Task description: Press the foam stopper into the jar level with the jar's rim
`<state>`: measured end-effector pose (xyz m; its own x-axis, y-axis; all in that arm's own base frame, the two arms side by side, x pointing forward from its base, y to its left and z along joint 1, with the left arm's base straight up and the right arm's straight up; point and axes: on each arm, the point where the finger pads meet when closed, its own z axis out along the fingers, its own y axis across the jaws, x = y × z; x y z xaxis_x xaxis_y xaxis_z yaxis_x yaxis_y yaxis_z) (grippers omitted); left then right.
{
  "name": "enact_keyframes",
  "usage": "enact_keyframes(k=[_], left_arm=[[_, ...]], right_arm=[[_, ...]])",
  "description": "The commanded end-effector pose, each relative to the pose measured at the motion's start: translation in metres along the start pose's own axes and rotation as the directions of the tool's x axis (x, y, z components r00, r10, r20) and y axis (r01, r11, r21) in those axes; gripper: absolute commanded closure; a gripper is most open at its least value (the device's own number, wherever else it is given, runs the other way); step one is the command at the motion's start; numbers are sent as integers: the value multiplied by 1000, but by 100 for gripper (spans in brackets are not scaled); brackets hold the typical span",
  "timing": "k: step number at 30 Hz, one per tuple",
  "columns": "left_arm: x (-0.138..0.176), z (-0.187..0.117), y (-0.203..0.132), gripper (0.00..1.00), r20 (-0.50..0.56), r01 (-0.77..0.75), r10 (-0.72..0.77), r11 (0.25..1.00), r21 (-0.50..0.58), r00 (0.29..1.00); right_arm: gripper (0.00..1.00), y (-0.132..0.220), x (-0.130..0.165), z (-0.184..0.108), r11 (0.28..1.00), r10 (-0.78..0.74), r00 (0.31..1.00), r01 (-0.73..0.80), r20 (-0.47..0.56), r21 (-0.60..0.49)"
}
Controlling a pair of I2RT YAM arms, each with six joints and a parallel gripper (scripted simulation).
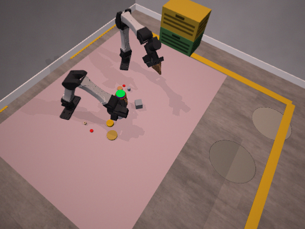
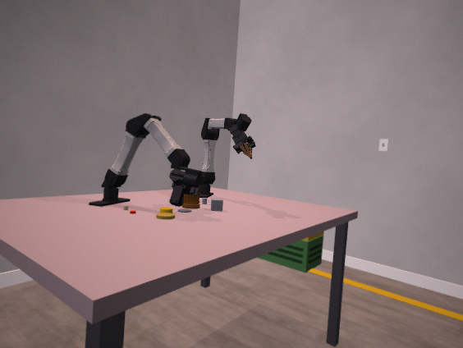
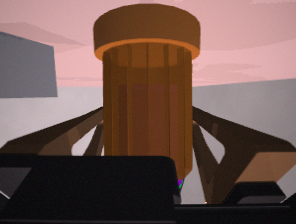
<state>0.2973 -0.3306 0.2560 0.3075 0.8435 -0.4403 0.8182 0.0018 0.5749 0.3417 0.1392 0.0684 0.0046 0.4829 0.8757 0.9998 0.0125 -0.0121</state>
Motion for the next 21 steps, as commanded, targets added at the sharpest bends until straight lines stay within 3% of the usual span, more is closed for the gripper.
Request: enact_keyframes(k=[1, 12, 14, 21], left_arm=[[-14, 4, -17, 100, -9, -115, 115, 991, 66, 993], [-57, 14, -87, 100, 71, -421, 417, 873, 248, 906], [-57, 14, -87, 100, 71, -421, 417, 873, 248, 906], [-79, 14, -132, 100, 154, -594, 578, 735, 326, 801]], right_arm=[[36, 15, 20, -12, 993, -108, 994, 107, -7, -54], [36, 15, 20, -12, 993, -108, 994, 107, -7, -54], [36, 15, 20, -12, 993, -108, 994, 107, -7, -54], [36, 15, 20, -12, 993, -108, 994, 107, -7, -54]])
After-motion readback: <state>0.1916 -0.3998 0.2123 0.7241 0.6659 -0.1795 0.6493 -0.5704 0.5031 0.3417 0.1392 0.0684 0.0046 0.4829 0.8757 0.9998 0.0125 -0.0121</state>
